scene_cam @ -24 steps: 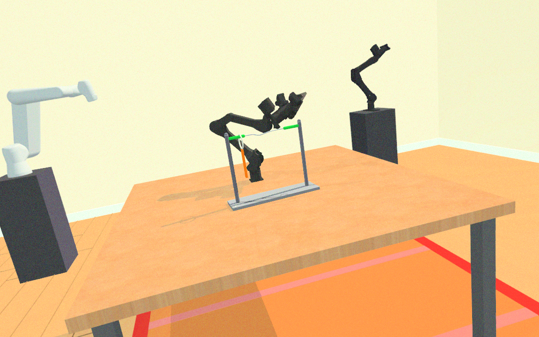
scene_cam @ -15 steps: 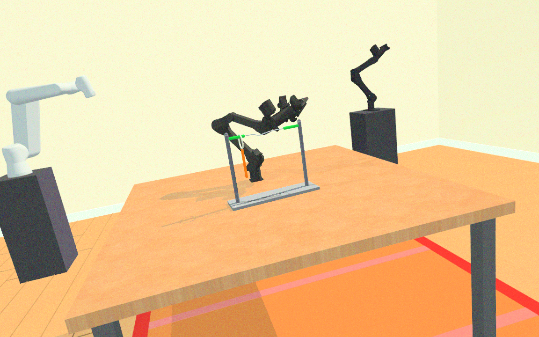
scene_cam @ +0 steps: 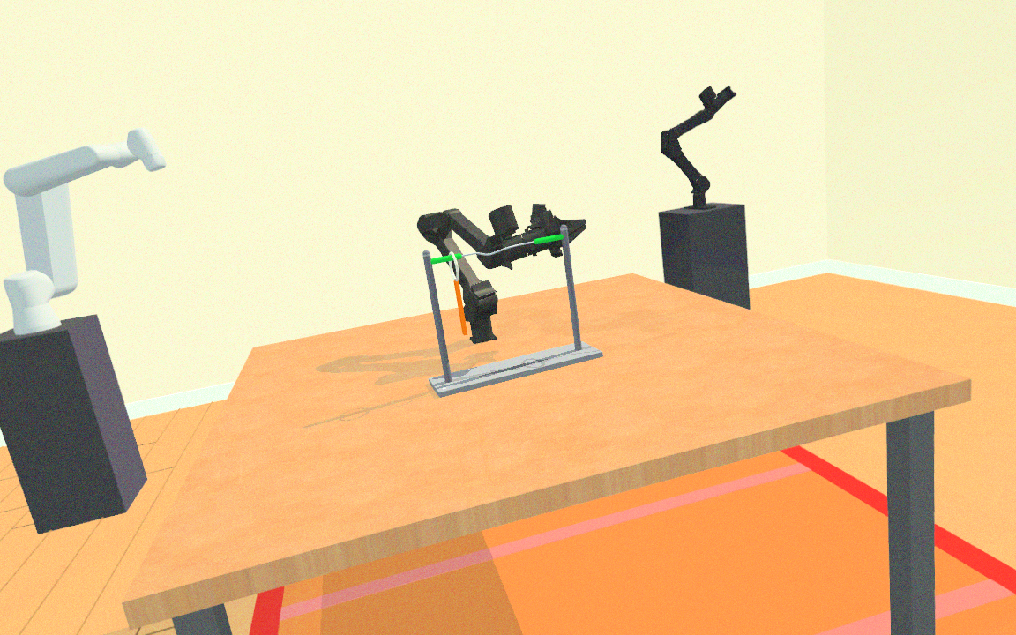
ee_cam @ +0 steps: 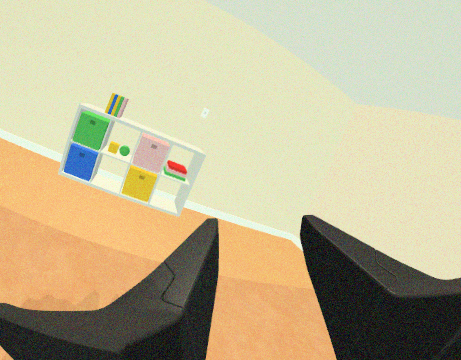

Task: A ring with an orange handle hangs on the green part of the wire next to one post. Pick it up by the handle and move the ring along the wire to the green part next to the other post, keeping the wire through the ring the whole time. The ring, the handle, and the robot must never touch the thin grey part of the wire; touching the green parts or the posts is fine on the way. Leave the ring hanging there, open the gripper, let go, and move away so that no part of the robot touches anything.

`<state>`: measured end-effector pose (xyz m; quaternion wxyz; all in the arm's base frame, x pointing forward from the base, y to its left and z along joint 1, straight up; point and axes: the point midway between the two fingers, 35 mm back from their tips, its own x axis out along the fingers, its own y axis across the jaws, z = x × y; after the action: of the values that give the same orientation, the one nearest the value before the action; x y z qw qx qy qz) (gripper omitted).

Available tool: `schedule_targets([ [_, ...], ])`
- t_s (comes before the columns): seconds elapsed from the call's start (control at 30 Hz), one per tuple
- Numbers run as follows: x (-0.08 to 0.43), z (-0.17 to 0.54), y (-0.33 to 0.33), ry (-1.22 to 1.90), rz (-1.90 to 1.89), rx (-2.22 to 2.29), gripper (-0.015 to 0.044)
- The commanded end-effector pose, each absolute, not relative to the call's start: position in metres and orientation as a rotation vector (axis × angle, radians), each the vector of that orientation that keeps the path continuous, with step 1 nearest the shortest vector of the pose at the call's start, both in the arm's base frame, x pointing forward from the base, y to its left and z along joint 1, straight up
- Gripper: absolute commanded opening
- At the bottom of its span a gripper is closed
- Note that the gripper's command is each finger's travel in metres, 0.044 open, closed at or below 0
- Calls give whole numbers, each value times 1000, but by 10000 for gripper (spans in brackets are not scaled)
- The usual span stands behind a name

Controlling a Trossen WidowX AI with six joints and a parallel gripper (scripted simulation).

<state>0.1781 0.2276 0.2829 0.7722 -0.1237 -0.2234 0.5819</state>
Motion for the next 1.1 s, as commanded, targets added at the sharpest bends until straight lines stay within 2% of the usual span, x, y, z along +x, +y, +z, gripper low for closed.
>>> schedule_targets([
  [0.0,204,260,207,-398,1189,-292,160],
  [0.53,266,193,103,-133,879,-277,160],
  [1.07,266,136,-6,53,568,-150,160],
])
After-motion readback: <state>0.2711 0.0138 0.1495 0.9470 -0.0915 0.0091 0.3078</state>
